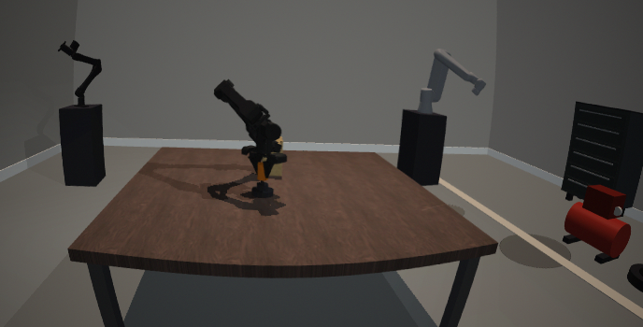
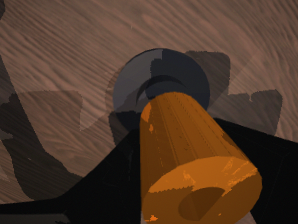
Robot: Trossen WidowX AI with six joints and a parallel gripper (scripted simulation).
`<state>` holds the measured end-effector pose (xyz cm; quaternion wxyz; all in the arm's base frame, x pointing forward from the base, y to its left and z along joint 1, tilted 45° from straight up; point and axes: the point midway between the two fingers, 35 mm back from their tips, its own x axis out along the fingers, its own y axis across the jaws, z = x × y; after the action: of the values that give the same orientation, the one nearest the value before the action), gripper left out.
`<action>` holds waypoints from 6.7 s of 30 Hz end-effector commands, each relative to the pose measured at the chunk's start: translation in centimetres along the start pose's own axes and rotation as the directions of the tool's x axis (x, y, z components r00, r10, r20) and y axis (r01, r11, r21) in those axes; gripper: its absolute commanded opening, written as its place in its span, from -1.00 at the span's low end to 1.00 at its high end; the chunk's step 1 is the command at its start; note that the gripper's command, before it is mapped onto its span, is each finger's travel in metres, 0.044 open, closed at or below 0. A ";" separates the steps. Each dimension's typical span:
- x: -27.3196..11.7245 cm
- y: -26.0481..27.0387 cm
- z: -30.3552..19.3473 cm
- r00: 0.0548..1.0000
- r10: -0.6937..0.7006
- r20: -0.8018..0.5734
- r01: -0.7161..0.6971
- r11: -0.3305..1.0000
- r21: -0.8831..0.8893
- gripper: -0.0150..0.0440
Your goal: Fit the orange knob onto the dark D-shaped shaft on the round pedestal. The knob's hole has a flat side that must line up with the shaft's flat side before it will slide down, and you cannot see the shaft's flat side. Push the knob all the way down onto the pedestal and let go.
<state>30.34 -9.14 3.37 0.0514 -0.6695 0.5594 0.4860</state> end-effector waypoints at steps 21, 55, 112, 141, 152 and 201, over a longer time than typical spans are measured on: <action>-0.2 0.0 0.0 1.000 -0.004 0.001 0.004 1.000 -0.004 -0.49; 0.1 0.1 0.1 1.000 -0.004 0.001 0.004 1.000 -0.004 -0.49; 0.1 0.1 -0.1 1.000 -0.003 0.001 0.004 0.977 -0.212 -0.49; 0.1 0.1 0.2 1.000 -0.003 0.001 0.003 0.912 -0.410 -0.49; -0.4 0.1 0.0 1.000 -0.004 0.001 0.004 0.901 -0.433 -0.49; -0.2 0.1 0.1 1.000 -0.004 0.001 0.003 0.807 -0.591 -0.49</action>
<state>30.27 -9.25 3.40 -0.1587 -0.6524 0.3805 0.6360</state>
